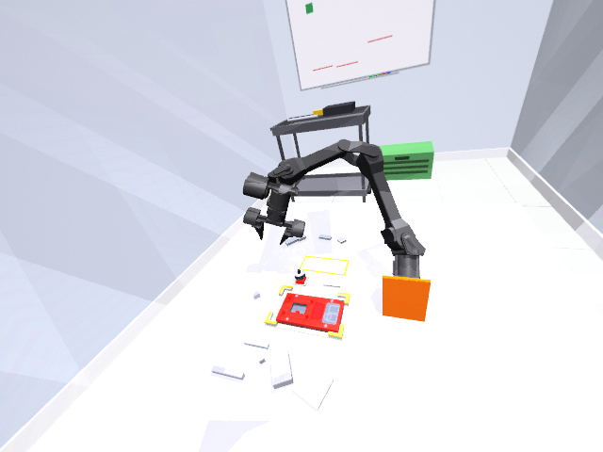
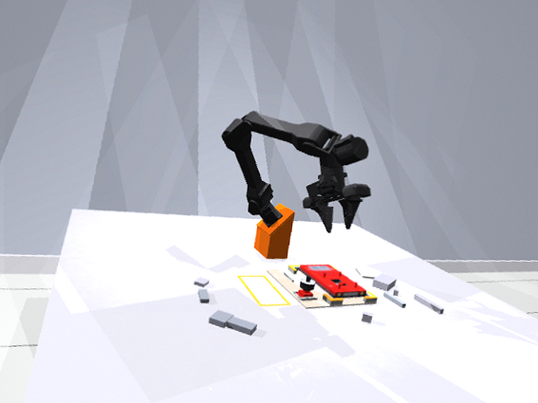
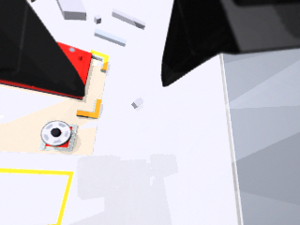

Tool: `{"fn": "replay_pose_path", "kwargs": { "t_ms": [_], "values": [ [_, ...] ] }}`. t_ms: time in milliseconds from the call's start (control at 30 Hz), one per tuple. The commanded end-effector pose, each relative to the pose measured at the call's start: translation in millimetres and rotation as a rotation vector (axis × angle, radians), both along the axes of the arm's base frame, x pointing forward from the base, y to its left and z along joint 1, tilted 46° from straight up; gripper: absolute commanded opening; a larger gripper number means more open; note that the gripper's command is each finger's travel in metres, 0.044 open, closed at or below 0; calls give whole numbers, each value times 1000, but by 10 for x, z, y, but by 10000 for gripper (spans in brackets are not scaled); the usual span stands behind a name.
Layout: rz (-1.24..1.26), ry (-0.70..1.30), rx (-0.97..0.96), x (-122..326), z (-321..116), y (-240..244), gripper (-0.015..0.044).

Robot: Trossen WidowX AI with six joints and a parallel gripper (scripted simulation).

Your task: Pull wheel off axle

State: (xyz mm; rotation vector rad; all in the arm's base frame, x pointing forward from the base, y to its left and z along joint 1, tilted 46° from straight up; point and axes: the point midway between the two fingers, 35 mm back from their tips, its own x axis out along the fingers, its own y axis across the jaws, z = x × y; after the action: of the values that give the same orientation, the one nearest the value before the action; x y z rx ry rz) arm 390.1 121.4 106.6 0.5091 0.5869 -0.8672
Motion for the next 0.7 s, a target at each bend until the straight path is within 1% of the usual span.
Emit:
{"fn": "replay_pose_path", "kwargs": {
  "t_ms": [0,67,133,533,667],
  "values": [
    [-246,71,6,-78,-276,-475,300],
    [-383,103,0,-156,-394,-723,300],
    [-468,122,-8,-213,-456,-871,300],
    [-479,125,-9,-322,-494,-878,300],
    [-479,125,-8,-293,-597,-974,300]
  ]
}}
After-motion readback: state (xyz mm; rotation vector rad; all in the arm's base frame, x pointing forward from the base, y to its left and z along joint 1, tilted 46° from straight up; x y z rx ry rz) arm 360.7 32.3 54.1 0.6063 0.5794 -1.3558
